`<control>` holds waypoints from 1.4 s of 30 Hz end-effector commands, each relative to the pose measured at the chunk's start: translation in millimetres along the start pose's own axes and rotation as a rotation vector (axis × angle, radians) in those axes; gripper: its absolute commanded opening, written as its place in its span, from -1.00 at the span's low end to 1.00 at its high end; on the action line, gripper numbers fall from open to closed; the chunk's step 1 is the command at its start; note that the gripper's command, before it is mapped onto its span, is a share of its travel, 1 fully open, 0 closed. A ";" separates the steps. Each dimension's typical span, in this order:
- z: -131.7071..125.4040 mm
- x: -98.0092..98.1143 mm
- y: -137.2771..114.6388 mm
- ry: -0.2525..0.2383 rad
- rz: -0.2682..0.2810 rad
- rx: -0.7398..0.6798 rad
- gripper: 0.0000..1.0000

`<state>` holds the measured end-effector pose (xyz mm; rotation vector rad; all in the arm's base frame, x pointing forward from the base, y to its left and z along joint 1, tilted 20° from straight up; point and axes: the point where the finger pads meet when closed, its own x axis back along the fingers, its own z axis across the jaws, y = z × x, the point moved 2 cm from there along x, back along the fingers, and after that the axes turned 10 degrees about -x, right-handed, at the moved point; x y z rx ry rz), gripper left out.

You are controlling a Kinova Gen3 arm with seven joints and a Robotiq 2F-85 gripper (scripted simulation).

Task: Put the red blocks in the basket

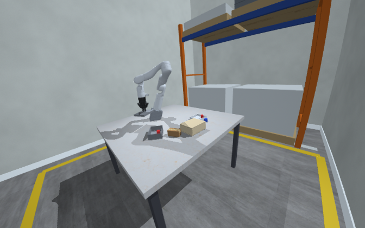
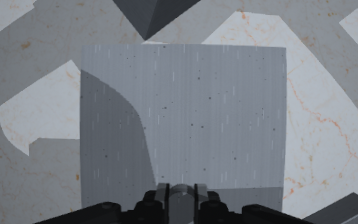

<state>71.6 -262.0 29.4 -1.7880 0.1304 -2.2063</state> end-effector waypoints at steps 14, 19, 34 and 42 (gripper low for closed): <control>-0.1 -1.9 0.3 0.000 -0.002 0.000 -0.80; -0.1 -3.4 0.3 0.000 -0.002 0.000 -0.80; -0.1 -19.5 0.5 0.001 -0.003 0.000 -0.80; -0.1 -29.3 0.7 0.001 -0.003 0.000 -0.80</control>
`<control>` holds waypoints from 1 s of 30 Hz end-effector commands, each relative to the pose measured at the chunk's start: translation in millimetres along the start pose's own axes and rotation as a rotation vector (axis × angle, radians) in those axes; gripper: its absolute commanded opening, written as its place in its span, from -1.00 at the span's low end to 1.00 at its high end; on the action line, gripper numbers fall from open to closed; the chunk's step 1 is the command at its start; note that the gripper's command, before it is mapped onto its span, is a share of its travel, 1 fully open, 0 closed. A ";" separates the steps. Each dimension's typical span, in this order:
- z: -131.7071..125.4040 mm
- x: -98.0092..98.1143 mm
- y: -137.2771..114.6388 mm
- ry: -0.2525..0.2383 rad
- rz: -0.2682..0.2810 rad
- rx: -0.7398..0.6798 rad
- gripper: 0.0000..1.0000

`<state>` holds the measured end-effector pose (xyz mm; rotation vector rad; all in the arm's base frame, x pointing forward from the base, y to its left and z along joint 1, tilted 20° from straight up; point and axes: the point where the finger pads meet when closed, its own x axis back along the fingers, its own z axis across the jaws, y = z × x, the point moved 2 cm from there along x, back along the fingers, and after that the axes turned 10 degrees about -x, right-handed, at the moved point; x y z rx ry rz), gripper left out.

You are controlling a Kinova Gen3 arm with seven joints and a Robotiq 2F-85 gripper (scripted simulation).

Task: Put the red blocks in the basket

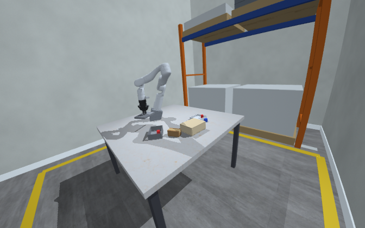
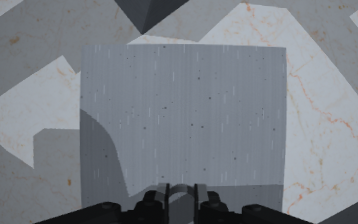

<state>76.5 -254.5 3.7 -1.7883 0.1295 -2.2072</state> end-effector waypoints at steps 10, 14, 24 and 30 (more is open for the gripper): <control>-0.1 -19.7 0.6 0.000 -0.001 0.000 -0.80; -0.1 -26.0 0.7 0.000 -0.001 0.000 -0.80; -0.1 -48.1 0.9 0.000 -0.001 0.000 -0.80; -0.2 -57.0 1.0 0.000 -0.001 0.000 -0.80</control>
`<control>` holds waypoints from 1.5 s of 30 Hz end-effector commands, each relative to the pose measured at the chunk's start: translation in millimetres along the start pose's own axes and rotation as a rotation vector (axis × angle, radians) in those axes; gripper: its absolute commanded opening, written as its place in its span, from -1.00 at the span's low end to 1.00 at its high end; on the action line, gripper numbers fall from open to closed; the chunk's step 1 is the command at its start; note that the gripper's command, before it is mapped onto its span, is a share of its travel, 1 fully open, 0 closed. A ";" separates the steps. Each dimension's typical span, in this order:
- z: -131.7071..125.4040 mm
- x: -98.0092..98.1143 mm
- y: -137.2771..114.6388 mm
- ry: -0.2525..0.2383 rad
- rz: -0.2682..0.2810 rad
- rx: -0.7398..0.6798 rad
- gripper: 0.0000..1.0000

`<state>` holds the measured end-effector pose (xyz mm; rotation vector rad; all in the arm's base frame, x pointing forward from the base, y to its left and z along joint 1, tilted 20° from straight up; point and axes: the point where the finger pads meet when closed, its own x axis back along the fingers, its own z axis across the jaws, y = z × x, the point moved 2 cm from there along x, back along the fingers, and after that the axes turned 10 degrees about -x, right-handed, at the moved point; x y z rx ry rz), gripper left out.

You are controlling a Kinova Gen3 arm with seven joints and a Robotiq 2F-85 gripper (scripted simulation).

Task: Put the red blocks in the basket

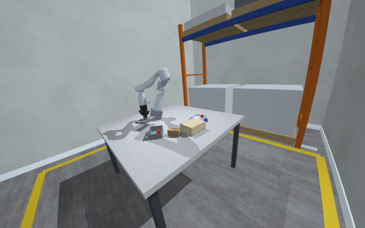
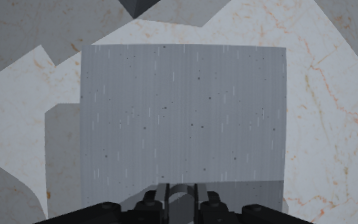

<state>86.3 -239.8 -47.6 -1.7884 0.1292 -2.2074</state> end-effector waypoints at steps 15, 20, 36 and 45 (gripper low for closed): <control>0.0 -29.5 0.6 0.000 -0.001 0.000 -0.80; 0.0 -38.3 0.7 0.000 -0.001 0.000 -0.80; -0.1 -56.4 0.9 0.000 -0.001 0.000 -0.80; -0.1 -62.2 1.0 0.000 -0.001 0.000 -0.80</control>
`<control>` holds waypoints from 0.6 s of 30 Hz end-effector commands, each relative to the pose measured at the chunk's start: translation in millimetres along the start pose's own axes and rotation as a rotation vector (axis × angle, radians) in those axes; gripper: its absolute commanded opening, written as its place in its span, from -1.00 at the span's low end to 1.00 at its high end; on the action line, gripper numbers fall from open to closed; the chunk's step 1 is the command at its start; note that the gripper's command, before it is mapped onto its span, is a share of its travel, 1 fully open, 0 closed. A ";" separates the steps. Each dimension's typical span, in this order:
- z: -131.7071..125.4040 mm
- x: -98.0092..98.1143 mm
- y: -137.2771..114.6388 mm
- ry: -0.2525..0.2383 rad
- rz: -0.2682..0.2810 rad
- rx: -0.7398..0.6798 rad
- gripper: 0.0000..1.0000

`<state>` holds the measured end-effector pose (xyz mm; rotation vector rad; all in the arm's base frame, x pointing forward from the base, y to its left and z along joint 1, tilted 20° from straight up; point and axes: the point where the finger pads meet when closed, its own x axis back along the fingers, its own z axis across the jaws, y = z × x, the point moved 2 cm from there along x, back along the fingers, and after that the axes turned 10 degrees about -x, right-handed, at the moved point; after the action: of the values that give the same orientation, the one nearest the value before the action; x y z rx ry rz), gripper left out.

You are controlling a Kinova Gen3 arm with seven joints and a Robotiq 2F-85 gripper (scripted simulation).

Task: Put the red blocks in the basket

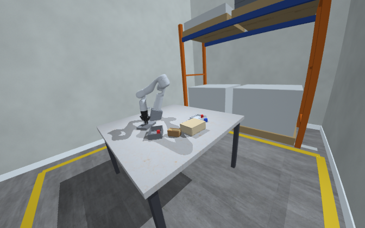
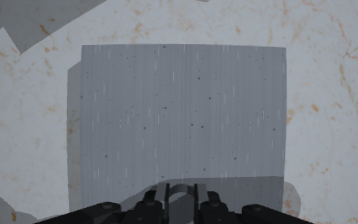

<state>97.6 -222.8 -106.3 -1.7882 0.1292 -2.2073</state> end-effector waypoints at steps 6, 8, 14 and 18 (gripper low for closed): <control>0.1 -1.3 0.4 0.000 -0.001 0.000 -0.80; 0.0 -1.7 0.4 0.000 -0.001 0.000 -0.80; 0.0 -2.1 0.4 0.000 -0.001 0.000 -0.80; 0.0 -2.1 0.4 0.000 -0.001 0.000 -0.80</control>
<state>98.1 -222.1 -108.7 -1.7882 0.1292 -2.2073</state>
